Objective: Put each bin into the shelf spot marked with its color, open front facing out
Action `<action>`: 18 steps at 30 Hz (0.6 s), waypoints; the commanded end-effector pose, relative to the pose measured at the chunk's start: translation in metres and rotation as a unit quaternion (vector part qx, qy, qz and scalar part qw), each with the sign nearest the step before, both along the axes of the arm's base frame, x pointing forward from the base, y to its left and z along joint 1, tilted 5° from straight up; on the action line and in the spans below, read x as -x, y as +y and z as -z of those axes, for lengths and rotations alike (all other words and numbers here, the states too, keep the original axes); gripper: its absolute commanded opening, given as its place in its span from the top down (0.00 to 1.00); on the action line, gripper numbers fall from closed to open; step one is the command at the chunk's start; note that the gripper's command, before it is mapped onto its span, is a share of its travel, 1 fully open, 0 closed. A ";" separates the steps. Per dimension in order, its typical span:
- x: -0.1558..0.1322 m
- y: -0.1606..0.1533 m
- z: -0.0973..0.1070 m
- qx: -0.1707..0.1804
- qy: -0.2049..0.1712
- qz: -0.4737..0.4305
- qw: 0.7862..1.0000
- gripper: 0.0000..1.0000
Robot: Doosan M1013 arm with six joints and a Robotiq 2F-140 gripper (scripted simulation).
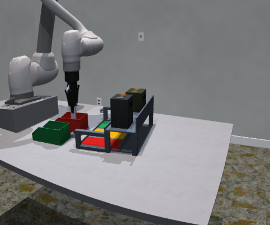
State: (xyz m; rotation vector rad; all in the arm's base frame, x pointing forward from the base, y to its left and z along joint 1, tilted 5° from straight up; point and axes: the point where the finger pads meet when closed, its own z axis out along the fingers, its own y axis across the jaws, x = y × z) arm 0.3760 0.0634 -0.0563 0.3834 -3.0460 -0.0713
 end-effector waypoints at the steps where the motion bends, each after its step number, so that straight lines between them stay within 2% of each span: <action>1: 0.000 0.000 0.001 0.000 0.000 0.000 1.000 0.90; 18: 0.000 0.000 0.004 0.000 0.000 0.000 1.000 0.90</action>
